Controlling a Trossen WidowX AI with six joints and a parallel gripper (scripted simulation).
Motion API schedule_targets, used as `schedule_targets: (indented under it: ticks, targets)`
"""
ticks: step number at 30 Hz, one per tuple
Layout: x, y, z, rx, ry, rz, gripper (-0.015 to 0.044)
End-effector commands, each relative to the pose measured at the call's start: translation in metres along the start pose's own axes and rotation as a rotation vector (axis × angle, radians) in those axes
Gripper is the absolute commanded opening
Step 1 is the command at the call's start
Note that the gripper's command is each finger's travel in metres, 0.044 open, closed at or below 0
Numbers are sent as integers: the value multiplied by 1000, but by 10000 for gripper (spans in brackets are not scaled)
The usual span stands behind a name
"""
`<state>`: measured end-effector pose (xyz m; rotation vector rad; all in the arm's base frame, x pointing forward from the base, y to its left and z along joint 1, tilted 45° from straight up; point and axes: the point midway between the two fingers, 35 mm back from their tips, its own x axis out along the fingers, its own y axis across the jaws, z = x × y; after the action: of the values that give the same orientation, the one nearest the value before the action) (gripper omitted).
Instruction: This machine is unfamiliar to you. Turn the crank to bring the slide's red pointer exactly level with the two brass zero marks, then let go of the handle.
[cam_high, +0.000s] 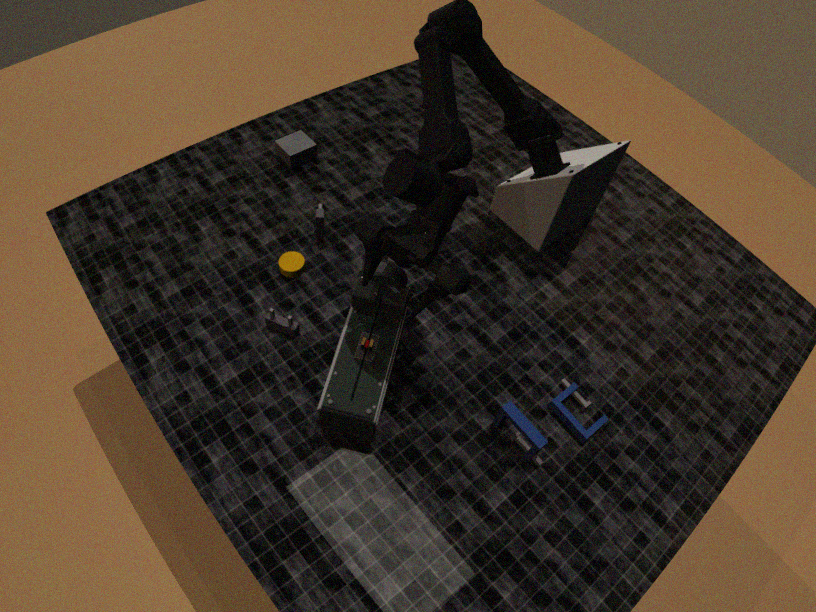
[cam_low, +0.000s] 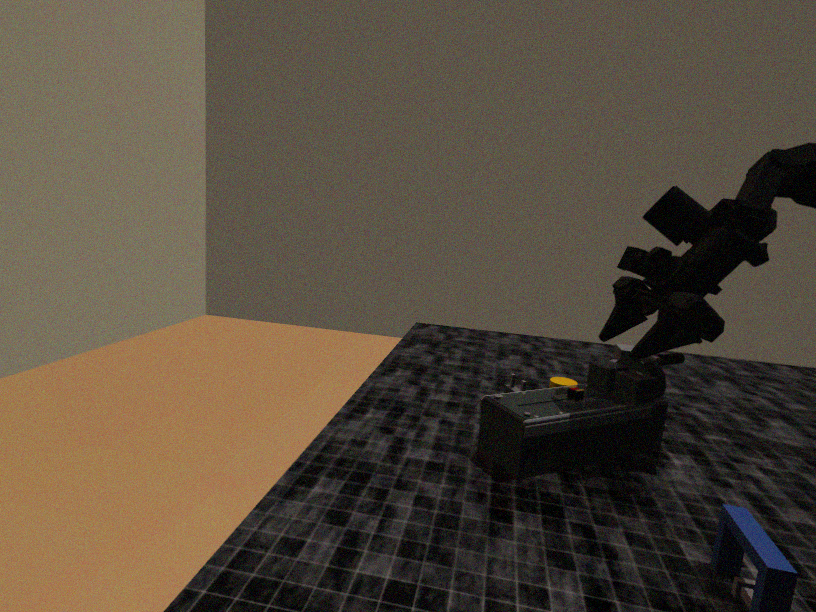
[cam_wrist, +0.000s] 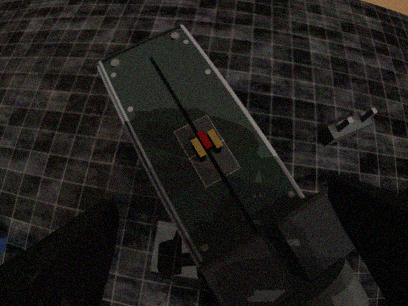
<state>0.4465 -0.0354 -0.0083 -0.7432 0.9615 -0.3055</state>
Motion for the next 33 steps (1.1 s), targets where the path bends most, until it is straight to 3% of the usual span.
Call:
schedule_targets:
  ticks: [1,33]
  targets:
    - [-28,-2,28,15,-27,-6,440]
    - [-101,-73,-52,-314,-74,293,440]
